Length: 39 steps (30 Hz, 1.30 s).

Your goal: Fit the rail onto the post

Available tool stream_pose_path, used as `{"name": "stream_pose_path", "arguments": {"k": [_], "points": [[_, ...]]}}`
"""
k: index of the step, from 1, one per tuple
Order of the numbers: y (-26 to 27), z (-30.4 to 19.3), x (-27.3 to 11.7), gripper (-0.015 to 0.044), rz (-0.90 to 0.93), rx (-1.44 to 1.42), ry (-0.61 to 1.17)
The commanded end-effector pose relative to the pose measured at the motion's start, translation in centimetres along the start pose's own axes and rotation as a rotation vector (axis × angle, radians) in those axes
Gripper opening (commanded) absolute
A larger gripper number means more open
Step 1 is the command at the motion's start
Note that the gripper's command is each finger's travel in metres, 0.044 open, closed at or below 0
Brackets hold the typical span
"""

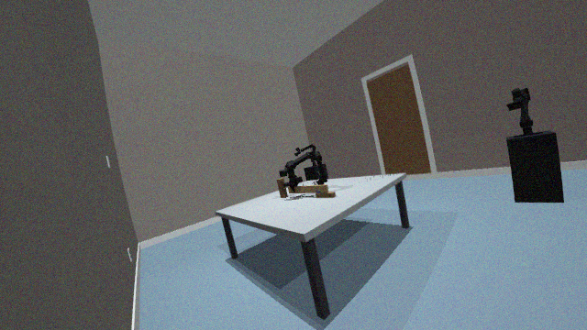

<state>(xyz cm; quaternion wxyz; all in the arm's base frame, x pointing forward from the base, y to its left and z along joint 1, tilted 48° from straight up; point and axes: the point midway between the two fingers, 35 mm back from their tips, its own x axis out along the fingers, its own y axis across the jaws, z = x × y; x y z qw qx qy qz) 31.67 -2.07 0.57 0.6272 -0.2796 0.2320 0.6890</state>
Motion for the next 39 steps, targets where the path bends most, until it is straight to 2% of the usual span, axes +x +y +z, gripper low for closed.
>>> {"name": "stream_pose_path", "arguments": {"k": [1,39], "points": [[0.08,-0.08,-0.21,0.0,-0.004,0.003,0.002],[0.06,-0.88,-0.26,0.0,-0.004,0.003,0.003]]}}
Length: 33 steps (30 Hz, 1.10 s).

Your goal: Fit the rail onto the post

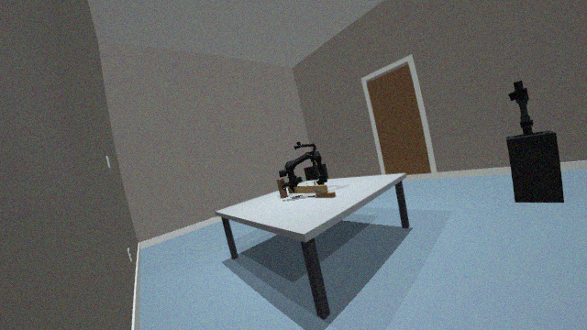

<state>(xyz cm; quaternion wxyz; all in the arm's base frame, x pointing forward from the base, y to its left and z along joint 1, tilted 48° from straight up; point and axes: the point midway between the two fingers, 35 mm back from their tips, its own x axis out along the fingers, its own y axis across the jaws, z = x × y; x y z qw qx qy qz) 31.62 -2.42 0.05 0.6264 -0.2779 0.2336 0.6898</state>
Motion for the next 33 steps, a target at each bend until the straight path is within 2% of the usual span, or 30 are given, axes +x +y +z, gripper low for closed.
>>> {"name": "stream_pose_path", "arguments": {"k": [1,33], "points": [[-0.05,-0.3,-0.37,0.0,-0.008,-0.001,0.003],[-0.1,-1.2,-0.33,0.0,-0.008,-0.001,0.004]]}}
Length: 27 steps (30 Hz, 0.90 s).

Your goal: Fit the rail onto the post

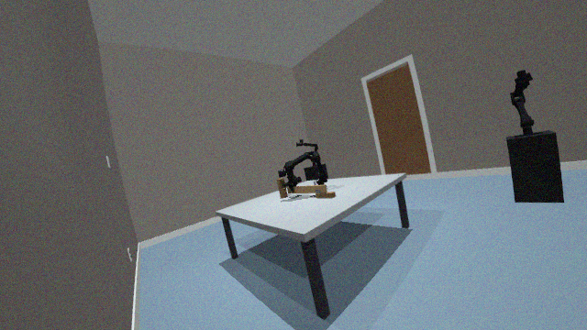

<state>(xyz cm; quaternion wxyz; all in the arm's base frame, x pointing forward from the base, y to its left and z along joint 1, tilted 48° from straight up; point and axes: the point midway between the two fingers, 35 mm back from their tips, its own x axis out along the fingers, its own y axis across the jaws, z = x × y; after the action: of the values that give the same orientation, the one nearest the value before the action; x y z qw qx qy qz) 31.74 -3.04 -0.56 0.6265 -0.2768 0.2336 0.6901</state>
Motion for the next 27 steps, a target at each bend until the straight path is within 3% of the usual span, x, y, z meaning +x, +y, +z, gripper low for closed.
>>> {"name": "stream_pose_path", "arguments": {"k": [1,27], "points": [[-0.07,-0.35,-0.29,0.0,-0.009,-0.002,0.006],[-0.05,-1.1,-0.33,0.0,-0.009,-0.002,0.006]]}}
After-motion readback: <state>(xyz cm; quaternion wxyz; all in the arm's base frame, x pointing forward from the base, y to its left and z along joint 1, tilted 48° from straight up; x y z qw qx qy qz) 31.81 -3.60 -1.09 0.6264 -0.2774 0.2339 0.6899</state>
